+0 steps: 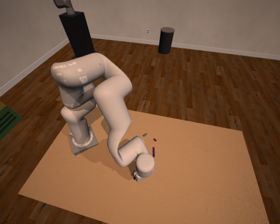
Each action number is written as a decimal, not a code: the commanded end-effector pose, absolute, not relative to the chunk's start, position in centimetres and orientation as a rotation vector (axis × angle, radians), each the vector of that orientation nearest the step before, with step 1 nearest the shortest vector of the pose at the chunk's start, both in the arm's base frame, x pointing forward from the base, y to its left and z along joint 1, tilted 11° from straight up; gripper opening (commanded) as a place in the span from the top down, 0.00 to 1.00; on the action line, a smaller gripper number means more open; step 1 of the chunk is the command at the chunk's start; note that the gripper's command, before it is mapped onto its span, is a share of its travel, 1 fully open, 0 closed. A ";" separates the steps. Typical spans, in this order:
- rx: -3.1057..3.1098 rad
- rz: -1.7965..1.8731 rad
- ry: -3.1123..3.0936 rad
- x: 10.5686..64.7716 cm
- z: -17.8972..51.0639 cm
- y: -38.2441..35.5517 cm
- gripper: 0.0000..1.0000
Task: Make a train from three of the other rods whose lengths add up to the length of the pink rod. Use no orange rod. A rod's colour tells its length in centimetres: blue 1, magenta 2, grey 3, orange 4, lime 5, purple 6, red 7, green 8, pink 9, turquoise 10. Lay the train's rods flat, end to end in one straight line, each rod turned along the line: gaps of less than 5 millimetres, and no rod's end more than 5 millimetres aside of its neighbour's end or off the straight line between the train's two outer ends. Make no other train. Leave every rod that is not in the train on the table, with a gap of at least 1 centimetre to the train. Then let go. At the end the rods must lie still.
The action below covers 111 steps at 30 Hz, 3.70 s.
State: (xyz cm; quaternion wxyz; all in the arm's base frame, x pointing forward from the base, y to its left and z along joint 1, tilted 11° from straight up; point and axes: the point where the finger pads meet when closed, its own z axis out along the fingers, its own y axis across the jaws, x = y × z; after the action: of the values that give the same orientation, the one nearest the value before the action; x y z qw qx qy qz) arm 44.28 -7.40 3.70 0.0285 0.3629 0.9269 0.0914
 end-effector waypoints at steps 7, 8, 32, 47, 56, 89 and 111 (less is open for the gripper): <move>1.118 0.282 2.857 44.4 3.8 -7.4 0.84; 1.118 0.282 2.857 44.4 3.8 -7.4 0.84; 1.118 0.282 2.857 44.3 4.9 -7.6 0.76; 1.118 0.282 2.857 43.4 11.6 -8.6 0.76; 1.118 0.282 2.857 43.3 12.7 -8.8 0.76; 0.916 0.273 2.916 43.6 12.7 -7.9 0.00; -0.152 0.208 3.004 44.8 13.0 -3.3 0.00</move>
State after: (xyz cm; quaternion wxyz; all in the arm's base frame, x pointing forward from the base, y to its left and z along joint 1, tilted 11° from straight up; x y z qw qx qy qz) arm 44.46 -4.12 12.75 0.0553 0.0167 0.9960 0.0688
